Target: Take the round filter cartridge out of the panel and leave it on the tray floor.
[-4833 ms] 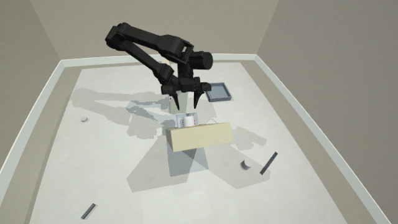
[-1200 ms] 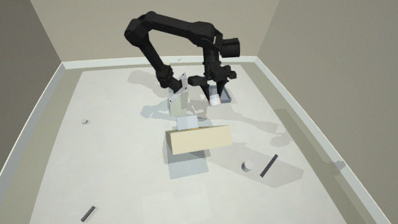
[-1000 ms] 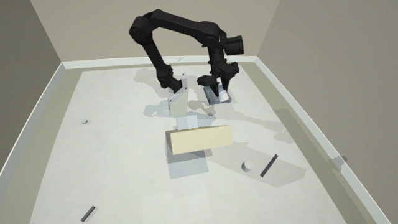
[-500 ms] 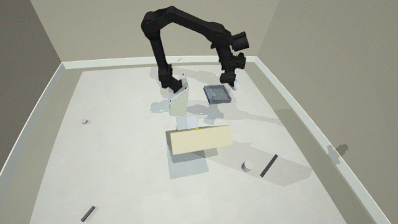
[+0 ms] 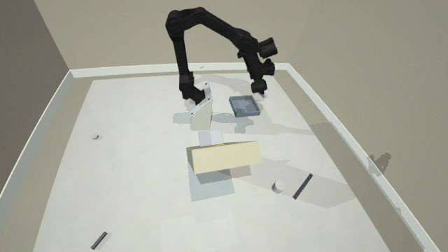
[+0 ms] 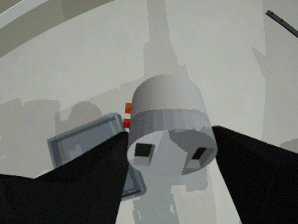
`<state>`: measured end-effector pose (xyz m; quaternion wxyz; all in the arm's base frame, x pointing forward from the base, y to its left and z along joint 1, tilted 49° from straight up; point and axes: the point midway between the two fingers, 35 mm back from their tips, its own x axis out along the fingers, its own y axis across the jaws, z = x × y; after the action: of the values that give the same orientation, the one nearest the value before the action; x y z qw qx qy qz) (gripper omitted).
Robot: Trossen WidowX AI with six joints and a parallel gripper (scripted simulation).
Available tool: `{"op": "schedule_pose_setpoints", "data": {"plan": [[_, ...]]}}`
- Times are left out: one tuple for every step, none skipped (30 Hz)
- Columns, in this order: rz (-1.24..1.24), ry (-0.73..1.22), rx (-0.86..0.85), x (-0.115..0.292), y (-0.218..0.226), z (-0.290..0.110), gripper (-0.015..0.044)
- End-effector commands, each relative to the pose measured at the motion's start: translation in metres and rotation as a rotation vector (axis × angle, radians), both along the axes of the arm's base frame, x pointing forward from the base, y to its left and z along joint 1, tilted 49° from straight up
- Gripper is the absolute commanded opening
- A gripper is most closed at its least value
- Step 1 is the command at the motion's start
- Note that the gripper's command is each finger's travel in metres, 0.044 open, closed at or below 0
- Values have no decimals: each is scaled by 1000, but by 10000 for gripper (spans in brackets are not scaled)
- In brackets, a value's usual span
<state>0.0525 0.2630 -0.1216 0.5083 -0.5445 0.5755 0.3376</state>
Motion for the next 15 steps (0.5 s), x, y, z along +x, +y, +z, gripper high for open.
{"op": "schedule_pose_setpoints", "data": {"plan": [[52, 65, -5, -24, -11, -17, 0], [65, 82, -6, -30, -14, -21, 0], [79, 100, -7, -36, -17, -25, 0], [92, 117, -7, -42, -20, -29, 0], [106, 134, -8, -48, -23, -33, 0], [120, 152, -9, -54, -27, -36, 0], [135, 168, -9, -59, -30, -40, 0], [149, 185, -10, -65, -33, -43, 0], [167, 203, -9, -71, -37, -46, 0], [186, 220, -9, -77, -41, -50, 0], [204, 238, -9, -83, -45, -53, 0], [222, 256, -10, -89, -49, -56, 0], [241, 274, -10, -95, -53, -59, 0], [259, 292, -11, -100, -58, -61, 0], [278, 310, -12, -106, -62, -64, 0]]}}
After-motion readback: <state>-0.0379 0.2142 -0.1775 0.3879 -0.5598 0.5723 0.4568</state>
